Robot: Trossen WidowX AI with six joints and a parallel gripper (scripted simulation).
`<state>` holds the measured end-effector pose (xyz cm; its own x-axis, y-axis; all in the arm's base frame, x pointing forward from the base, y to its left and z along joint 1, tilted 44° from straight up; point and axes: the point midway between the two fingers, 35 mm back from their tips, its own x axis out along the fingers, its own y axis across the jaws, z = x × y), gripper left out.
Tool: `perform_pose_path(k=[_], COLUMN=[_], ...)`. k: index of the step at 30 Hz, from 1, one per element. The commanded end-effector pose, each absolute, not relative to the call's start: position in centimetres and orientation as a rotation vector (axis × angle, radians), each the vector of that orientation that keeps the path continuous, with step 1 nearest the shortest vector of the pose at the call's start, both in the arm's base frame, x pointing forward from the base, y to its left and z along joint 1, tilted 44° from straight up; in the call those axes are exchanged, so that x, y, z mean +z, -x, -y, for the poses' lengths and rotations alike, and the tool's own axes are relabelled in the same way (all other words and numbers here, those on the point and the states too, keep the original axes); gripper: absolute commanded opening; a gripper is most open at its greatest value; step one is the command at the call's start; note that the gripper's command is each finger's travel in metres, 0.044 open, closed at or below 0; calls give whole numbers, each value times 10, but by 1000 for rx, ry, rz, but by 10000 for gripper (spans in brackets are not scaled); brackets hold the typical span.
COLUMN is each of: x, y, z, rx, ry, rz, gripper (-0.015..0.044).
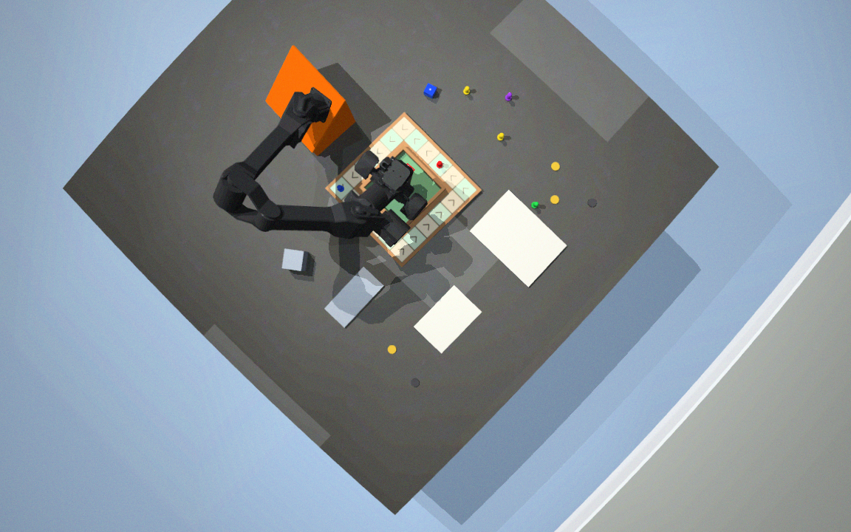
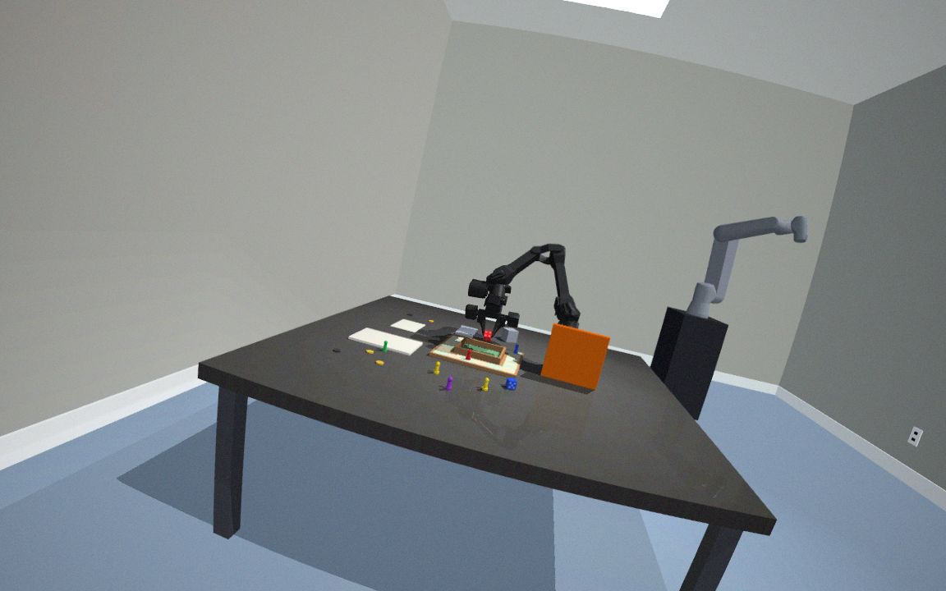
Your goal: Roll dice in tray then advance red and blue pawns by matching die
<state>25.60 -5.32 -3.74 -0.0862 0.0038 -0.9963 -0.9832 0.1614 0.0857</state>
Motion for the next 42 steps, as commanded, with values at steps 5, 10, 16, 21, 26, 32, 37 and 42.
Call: perform_pose_path(k=[5,10,16,21,26,32,37,42], x=[-25,14,12,13,11,11,11,11], y=[-261,-272,-268,-270,-269,-269,-269,-269], z=[53,53,53,53,53,53,53,53], rx=[1162,1161,1161,1161,1159,1159,1159,1159], ry=[1019,1020,1020,1020,1017,1017,1017,1017], rz=[-1224,-1223,-1223,-1223,-1230,-1230,-1230,-1230], gripper=[0,0,0,0,0,0,79,210])
